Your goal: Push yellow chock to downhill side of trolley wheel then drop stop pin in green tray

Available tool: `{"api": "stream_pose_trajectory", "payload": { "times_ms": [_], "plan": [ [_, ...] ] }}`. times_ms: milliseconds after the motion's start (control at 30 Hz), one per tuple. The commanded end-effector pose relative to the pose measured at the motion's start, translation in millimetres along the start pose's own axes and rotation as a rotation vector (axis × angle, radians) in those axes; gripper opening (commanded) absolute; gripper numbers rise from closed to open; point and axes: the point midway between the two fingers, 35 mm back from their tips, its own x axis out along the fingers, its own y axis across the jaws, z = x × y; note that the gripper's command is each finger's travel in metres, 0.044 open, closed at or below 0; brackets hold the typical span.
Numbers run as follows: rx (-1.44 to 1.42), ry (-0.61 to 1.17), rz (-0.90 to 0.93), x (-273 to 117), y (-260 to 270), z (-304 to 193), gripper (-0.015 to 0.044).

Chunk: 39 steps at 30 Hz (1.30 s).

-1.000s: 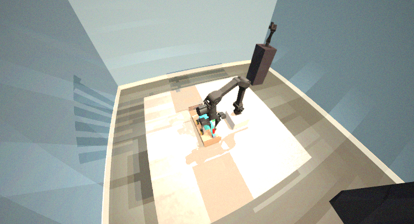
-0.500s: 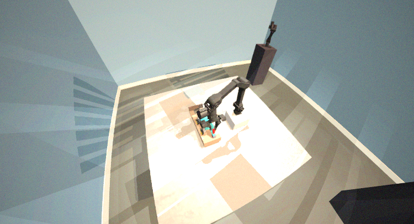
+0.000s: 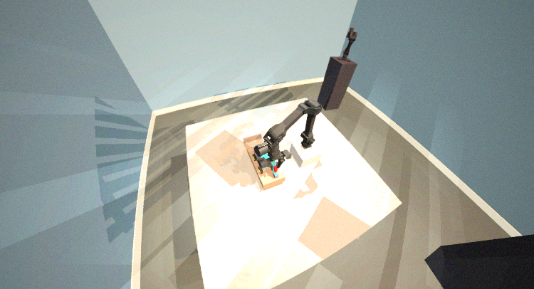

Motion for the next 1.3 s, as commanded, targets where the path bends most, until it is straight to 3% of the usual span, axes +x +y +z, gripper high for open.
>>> {"api": "stream_pose_trajectory", "payload": {
  "times_ms": [0, 433, 600, 900, 1267],
  "plan": [
    [0.002, -0.001, -0.001, 7, 0, 0, 0.0190],
    [0.002, 0.000, -0.001, 24, -1, 0, 0.0190],
    [0.000, 0.003, -0.002, 21, -1, -1, 0.0059],
    [0.000, 0.003, -0.002, 21, -1, -1, 0.0000],
    [0.002, -0.001, -0.001, 12, -2, -2, 0.0000]
  ]
}}
